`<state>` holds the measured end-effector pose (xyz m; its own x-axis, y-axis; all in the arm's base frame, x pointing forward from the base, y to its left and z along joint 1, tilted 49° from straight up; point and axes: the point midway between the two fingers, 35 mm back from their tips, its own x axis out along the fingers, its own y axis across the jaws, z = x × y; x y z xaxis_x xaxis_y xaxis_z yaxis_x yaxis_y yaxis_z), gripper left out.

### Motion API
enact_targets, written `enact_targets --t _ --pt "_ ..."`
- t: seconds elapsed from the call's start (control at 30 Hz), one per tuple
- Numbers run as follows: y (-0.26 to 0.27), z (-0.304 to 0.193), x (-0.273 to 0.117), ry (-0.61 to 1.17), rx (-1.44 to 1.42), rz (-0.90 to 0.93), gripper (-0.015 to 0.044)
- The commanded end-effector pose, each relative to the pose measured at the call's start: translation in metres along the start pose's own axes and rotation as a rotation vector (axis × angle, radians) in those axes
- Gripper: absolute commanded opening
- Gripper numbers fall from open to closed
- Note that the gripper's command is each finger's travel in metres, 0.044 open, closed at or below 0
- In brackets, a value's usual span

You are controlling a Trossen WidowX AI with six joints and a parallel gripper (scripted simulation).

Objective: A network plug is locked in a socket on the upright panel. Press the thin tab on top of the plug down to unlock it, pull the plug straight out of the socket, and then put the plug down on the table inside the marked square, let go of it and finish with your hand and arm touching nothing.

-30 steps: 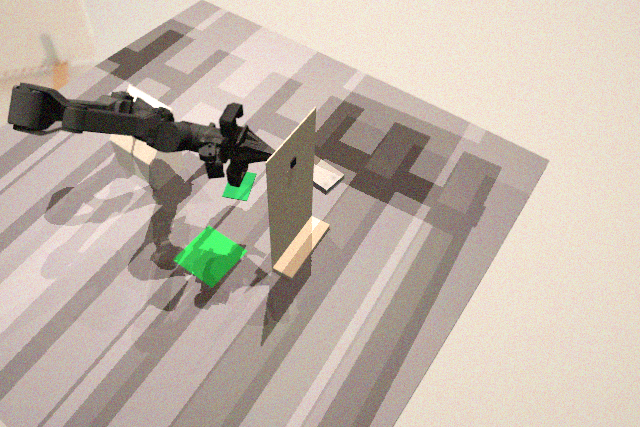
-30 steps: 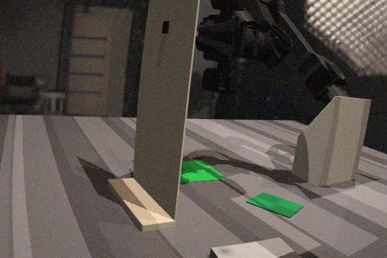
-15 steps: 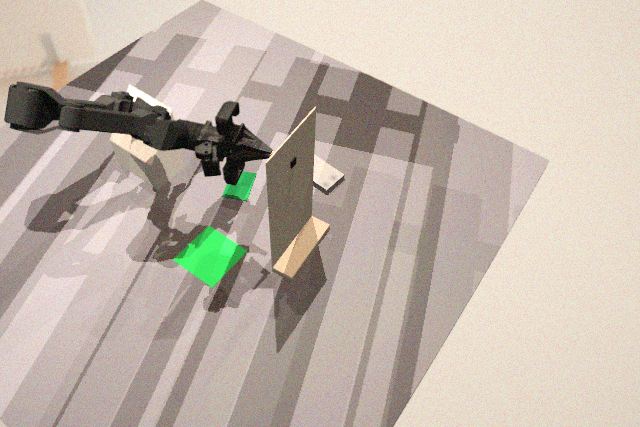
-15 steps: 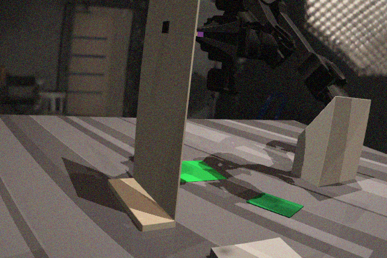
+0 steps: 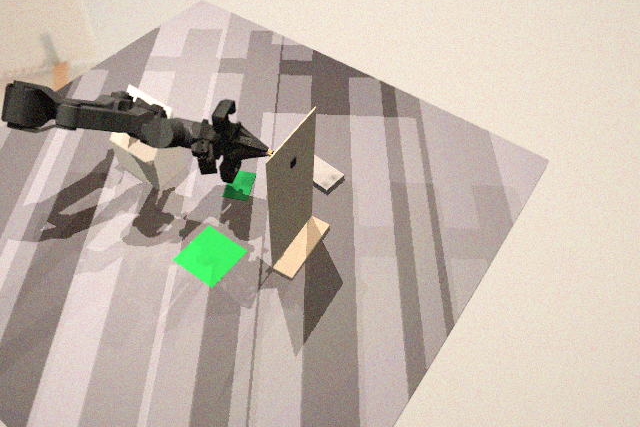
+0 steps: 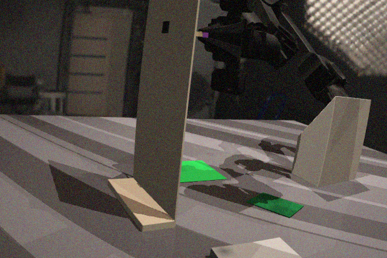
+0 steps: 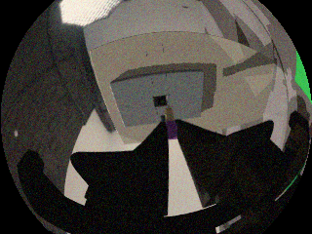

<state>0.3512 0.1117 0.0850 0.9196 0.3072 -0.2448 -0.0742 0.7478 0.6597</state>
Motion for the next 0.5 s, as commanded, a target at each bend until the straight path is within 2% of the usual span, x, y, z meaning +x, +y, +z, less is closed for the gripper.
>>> enact_targets --t 0.0,0.47 --pt "0.0006 -0.0009 -0.0034 -0.002 0.002 0.001 0.0" --pt "0.0005 -0.0034 -0.0115 -0.001 0.002 0.001 0.0"
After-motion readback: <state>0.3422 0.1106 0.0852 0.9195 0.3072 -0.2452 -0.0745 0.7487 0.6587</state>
